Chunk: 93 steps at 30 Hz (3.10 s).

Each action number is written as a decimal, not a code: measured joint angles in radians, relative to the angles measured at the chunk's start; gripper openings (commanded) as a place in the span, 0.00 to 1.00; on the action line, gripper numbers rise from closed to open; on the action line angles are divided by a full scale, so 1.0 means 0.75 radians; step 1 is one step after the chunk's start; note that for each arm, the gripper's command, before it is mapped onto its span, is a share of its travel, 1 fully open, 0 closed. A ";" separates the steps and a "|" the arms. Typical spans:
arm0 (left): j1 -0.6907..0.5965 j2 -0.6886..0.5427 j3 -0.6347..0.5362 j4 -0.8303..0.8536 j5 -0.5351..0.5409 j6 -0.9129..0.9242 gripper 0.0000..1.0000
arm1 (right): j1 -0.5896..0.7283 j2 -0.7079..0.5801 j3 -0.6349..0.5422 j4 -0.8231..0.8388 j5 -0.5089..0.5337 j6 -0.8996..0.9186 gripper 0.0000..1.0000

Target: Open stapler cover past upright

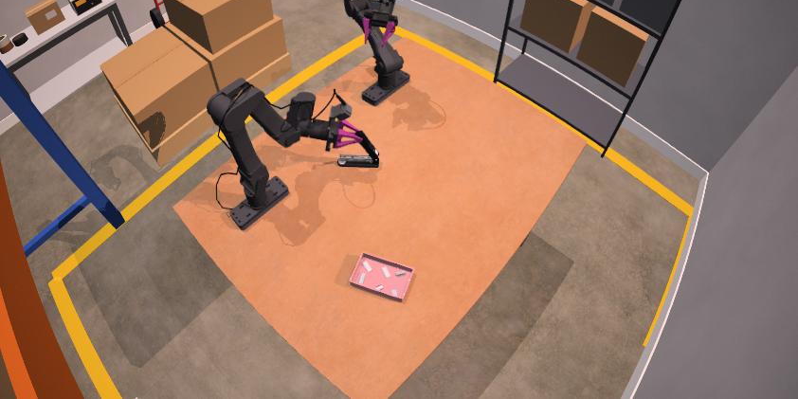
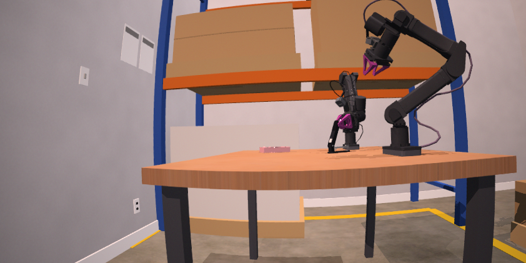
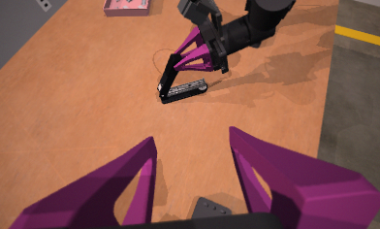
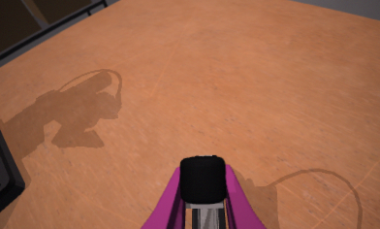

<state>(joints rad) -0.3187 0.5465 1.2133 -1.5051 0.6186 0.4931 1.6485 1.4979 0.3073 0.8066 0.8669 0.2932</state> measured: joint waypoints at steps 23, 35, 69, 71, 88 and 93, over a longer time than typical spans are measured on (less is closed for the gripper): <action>0.000 0.000 0.000 0.000 0.000 0.000 0.55 | -0.100 -0.133 0.150 -0.447 -0.143 0.087 0.17; 0.000 0.000 0.000 0.000 0.000 0.000 0.55 | -0.211 -0.151 0.380 -0.885 -0.312 0.168 0.17; 0.000 0.000 0.000 0.000 0.000 0.000 0.55 | -0.476 0.144 1.058 -1.714 -0.734 0.207 0.17; 0.000 0.000 0.000 0.000 0.000 0.000 0.55 | -0.483 0.159 1.087 -1.751 -0.751 0.206 0.17; 0.000 0.000 0.000 0.000 0.000 0.000 0.55 | -0.533 0.277 1.273 -1.927 -0.835 0.192 0.17; 0.000 0.000 0.000 0.000 0.000 0.000 0.55 | -0.533 0.278 1.273 -1.942 -0.848 0.192 0.44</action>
<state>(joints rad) -0.3187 0.5465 1.2133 -1.5051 0.6186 0.4931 1.2491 1.7061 1.2621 -0.6498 0.2306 0.4374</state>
